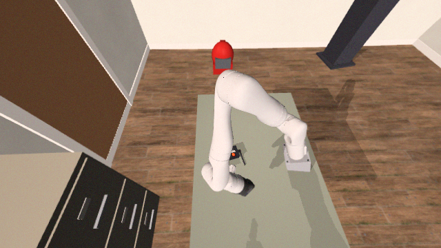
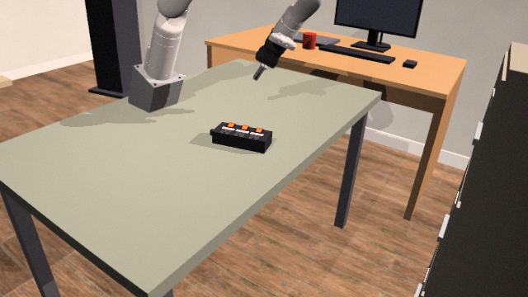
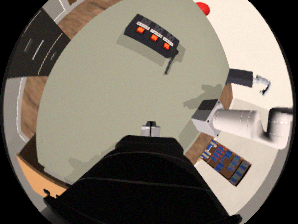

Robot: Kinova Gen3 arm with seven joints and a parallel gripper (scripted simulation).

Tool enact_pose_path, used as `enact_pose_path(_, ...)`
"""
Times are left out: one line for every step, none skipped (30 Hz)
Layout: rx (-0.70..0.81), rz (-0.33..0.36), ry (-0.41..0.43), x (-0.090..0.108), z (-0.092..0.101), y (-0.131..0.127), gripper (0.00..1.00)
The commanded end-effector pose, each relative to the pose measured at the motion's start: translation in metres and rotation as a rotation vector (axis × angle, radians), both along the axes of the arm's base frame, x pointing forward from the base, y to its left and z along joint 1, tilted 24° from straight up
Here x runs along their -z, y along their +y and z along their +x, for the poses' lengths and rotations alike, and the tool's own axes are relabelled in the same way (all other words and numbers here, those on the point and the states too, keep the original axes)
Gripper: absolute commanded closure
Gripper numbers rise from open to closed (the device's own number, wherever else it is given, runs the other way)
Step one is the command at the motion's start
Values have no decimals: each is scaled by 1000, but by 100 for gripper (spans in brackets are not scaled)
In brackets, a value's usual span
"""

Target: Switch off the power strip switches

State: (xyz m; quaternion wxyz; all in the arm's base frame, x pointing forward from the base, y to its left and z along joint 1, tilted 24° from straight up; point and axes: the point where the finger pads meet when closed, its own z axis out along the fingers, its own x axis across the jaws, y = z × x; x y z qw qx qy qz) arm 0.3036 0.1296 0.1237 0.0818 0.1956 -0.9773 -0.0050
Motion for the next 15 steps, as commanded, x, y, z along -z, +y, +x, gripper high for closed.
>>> enact_pose_path(6, 7, 6, 0, -3, -1, 100)
enact_pose_path(6, 7, 6, 0, -3, -1, 100)
enact_pose_path(6, 7, 6, 0, -3, -1, 100)
enact_pose_path(6, 30, -9, -1, 2, -3, 100)
enact_pose_path(6, 30, -9, -1, 2, -3, 100)
enact_pose_path(6, 26, 1, -1, -1, -4, 100)
enact_pose_path(6, 24, 6, 0, -2, -5, 100)
enact_pose_path(6, 24, 6, 0, -2, -5, 100)
enact_pose_path(6, 24, 7, 0, -3, -5, 100)
enact_pose_path(6, 24, 7, 0, -3, -5, 100)
enact_pose_path(6, 24, 7, 0, -3, -5, 100)
enact_pose_path(6, 23, 7, 0, -3, -5, 100)
enact_pose_path(7, 46, -12, -1, 3, -7, 100)
enact_pose_path(7, 46, -11, -1, 3, -7, 100)
enact_pose_path(6, 42, 1, -1, -1, -8, 100)
